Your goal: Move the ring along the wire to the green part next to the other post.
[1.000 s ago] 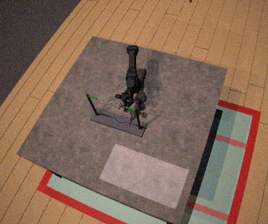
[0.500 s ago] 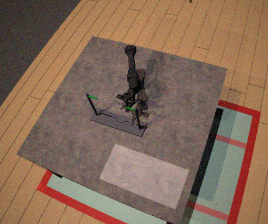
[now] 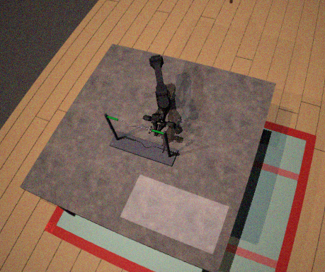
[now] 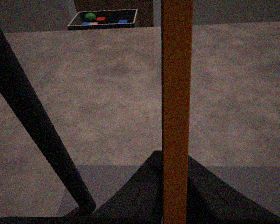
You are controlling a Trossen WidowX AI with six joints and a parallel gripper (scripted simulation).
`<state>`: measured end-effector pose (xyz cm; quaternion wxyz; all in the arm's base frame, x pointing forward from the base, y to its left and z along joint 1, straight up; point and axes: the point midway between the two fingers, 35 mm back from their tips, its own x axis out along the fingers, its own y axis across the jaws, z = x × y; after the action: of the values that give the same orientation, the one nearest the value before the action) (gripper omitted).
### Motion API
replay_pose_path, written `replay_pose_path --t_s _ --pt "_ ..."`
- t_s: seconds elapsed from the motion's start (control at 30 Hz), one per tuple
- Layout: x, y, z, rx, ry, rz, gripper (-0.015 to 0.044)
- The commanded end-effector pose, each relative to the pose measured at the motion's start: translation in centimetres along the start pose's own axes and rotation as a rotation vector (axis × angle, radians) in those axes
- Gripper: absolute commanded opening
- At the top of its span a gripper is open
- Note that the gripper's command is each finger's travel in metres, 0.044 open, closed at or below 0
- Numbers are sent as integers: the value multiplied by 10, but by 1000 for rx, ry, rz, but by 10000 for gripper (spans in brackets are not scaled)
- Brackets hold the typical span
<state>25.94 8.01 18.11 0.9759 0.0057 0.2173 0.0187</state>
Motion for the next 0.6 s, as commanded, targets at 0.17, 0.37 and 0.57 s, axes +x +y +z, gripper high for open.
replay_pose_path --t_s 0.17,0.37,0.57 --pt "0 8 1 -1 -5 -3 -150" --pt "0 14 1 -1 -5 -3 -150" --pt "0 20 1 -1 -6 -2 -150"
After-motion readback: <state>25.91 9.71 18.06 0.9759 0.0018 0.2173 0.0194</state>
